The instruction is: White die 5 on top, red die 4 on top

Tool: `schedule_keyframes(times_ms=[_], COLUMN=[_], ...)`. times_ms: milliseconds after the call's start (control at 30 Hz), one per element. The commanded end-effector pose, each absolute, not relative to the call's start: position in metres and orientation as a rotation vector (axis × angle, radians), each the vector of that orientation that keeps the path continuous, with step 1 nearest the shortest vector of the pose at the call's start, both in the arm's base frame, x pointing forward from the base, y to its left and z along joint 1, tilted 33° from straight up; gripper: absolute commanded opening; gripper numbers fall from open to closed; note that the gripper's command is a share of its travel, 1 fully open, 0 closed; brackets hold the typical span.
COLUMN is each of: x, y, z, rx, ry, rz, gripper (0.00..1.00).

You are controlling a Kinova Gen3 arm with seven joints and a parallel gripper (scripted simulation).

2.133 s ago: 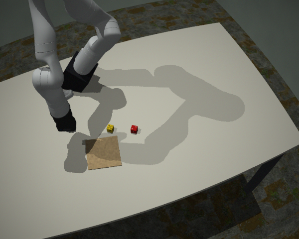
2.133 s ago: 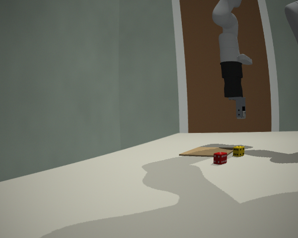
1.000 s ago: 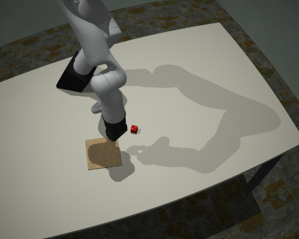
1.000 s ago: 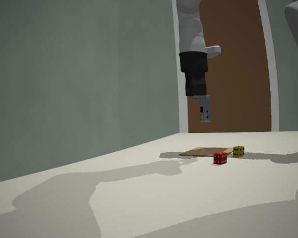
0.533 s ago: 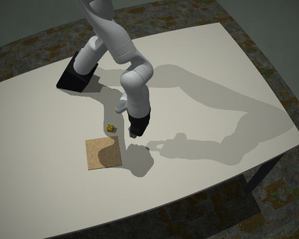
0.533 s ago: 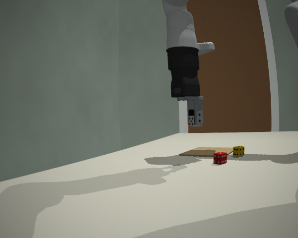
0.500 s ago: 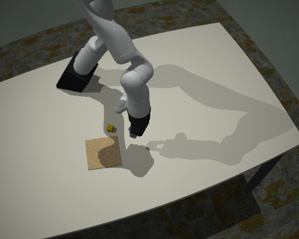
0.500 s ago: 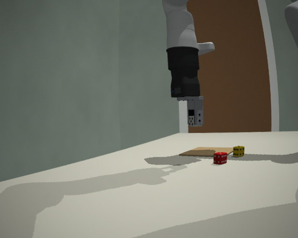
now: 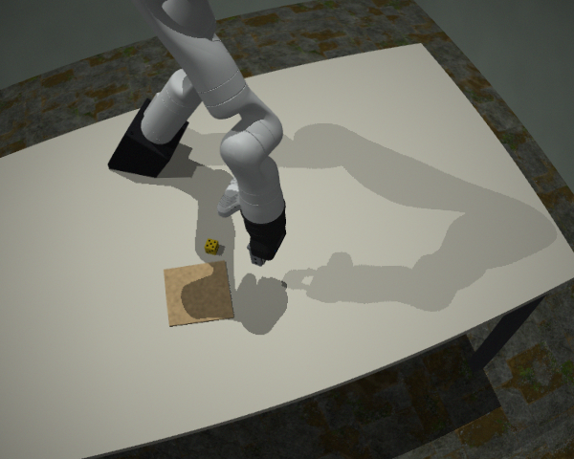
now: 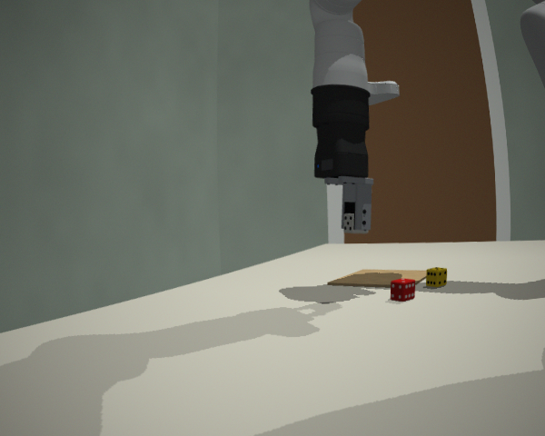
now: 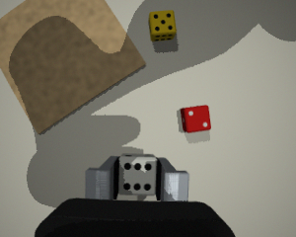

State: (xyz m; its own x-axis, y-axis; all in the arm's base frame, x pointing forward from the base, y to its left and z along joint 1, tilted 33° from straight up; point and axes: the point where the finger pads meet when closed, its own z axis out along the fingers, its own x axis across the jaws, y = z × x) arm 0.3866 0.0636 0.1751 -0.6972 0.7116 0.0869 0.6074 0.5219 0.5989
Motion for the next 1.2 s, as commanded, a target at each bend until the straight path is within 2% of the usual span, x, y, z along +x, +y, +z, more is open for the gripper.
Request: schedule_keyframes(times_ms=[0, 400, 900, 1167], x=[0.3859, 0.3857, 0.3841, 0.3837], y=[0.0613, 0.0602, 0.0607, 0.0621], z=[0.1750, 0.1729, 0.1698, 0.1690], rx=[1.116, 1.054, 0.892, 0.840], ry=[2.552, 2.378, 1.933, 1.795], rz=[0.976, 1.216, 1.667, 1.774], gripper=[0.49, 0.49, 0.49, 0.49])
